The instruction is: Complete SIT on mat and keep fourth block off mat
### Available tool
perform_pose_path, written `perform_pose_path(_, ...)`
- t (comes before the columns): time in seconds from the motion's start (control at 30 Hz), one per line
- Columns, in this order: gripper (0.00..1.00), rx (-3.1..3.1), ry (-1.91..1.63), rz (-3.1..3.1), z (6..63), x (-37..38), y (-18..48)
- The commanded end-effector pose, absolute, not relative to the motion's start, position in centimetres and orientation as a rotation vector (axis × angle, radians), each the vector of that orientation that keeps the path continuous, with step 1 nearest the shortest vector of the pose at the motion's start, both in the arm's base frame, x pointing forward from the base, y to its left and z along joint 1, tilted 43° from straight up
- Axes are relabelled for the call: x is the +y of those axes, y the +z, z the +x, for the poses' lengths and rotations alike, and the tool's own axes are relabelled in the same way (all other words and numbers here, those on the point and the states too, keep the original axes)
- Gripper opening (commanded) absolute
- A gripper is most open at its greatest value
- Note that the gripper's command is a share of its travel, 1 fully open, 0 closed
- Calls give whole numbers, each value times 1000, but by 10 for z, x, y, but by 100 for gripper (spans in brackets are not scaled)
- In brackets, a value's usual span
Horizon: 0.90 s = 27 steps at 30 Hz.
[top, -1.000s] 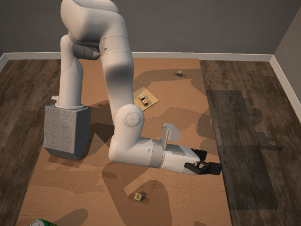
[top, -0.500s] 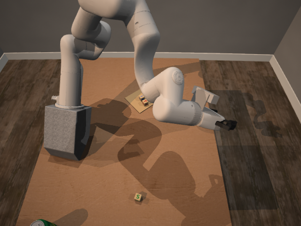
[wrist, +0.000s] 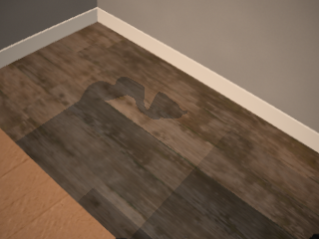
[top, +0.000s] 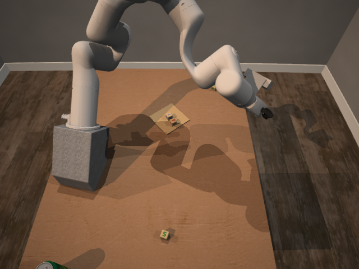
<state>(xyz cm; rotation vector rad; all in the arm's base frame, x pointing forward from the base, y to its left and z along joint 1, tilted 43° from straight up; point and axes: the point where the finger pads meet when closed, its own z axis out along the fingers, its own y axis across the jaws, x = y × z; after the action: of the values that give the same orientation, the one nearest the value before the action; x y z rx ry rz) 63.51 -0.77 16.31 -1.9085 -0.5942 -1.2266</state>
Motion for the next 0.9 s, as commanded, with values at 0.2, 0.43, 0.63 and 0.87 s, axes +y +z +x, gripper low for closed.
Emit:
perform_pose_path(0.2, 100, -719, -919, -1954, 603, 102, 211)
perform_pose_path(0.43, 100, -817, -721, -2027, 564, 177, 235)
perform_pose_path(0.63, 100, -908, -566, -2127, 520, 239, 252)
perform_pose_path(0.87, 100, -969, -486, -2208, 487, 275, 260)
